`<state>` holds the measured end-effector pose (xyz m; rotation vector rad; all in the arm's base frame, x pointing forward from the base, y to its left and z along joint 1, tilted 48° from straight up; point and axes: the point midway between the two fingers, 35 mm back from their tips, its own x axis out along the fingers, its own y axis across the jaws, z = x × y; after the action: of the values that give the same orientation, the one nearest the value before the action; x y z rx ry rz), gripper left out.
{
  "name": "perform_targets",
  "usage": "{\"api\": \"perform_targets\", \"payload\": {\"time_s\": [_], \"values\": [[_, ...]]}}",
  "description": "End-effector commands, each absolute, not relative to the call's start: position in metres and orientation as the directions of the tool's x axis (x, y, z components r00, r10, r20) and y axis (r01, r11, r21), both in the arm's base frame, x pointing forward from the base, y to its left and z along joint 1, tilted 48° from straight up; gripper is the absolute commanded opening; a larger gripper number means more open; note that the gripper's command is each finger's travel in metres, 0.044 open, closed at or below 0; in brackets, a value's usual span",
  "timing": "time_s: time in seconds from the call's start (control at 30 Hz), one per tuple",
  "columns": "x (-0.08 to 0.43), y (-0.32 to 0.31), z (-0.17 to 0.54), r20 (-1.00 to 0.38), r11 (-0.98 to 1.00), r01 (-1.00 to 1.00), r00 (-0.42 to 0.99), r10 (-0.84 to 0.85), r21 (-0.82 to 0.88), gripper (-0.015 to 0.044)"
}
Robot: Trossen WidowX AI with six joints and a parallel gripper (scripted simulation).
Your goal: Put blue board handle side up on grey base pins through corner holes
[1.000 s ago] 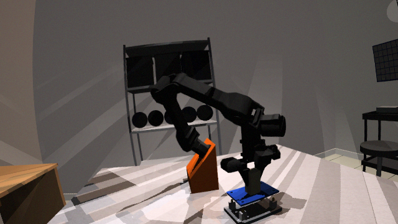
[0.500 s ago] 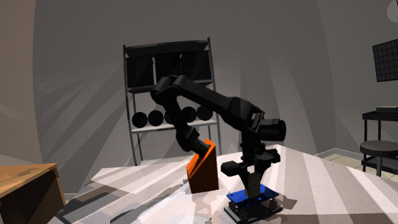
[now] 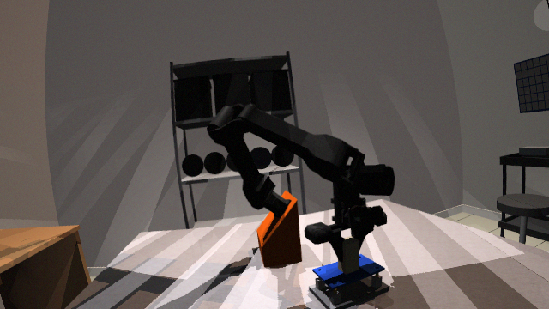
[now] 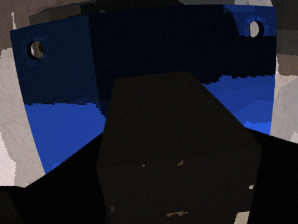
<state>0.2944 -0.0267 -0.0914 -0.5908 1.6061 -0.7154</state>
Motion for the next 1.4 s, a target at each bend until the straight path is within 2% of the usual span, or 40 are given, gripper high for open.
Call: {"api": "perform_targets", "payload": {"time_s": [0.0, 0.67, 1.2, 1.23, 1.37], "values": [[0.294, -0.028, -0.093, -0.673, 0.679, 0.009, -0.149, -0.725, -0.734, 0.0], [0.293, -0.035, -0.099, -0.673, 0.679, 0.008, -0.149, -0.725, -0.734, 0.0], [0.294, -0.033, -0.097, -0.675, 0.681, 0.013, -0.151, -0.723, -0.732, 0.042], [0.294, -0.03, -0.095, -0.675, 0.682, 0.013, -0.15, -0.722, -0.732, 0.044], [0.298, -0.011, -0.078, -0.677, 0.683, 0.013, -0.151, -0.721, -0.73, 0.044]]}}
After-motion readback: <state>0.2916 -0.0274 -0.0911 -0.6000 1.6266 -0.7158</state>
